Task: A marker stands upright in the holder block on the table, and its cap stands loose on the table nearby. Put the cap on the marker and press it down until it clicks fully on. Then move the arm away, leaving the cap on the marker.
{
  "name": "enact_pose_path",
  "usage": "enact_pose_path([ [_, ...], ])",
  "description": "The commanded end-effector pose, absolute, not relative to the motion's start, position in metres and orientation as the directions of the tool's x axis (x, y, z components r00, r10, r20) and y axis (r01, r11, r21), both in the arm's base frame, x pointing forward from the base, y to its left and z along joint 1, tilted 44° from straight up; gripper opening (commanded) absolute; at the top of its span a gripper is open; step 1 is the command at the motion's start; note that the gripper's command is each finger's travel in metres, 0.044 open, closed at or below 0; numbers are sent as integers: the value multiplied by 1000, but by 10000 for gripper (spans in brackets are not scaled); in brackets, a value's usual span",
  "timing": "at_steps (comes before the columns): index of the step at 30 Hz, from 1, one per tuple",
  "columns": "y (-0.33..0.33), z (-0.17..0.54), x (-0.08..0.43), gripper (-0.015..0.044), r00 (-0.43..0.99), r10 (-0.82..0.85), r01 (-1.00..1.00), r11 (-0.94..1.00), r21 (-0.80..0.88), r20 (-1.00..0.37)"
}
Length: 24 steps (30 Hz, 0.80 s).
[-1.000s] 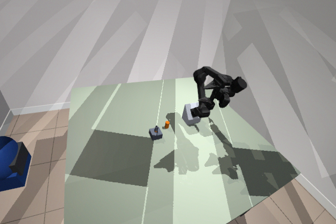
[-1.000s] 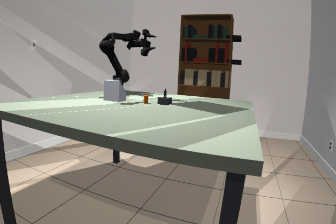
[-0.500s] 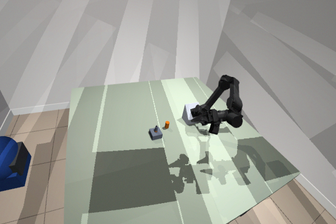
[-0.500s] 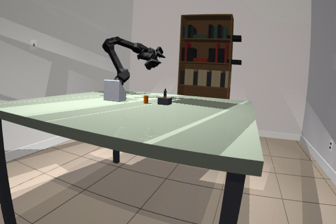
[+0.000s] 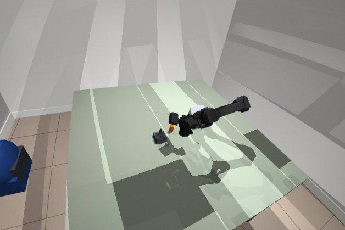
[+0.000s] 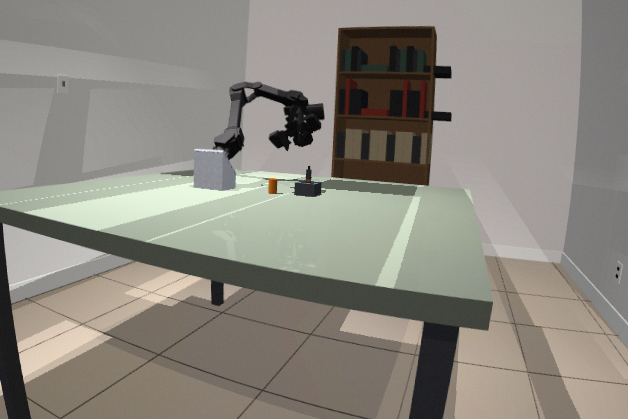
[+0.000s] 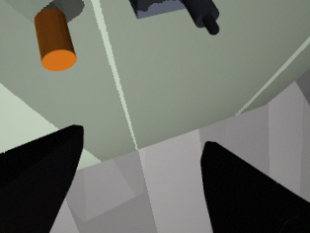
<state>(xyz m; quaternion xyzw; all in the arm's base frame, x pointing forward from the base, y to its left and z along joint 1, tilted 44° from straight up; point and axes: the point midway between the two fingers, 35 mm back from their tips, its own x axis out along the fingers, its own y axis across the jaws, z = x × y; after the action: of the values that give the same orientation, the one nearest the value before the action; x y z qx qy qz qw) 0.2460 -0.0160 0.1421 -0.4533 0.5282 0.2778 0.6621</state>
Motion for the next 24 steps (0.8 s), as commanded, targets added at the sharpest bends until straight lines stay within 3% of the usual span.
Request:
enact_pose_path([
  [1,-35,101,237,242,79,111,-769,639,10,-991],
  [6,-52,70,224,242,-5,425,-543,759,359,-905],
  [11,-68,55,218,242,90,667,-282,729,623,-740],
  [24,-56,42,220,242,97,674,-272,725,632,-732],
])
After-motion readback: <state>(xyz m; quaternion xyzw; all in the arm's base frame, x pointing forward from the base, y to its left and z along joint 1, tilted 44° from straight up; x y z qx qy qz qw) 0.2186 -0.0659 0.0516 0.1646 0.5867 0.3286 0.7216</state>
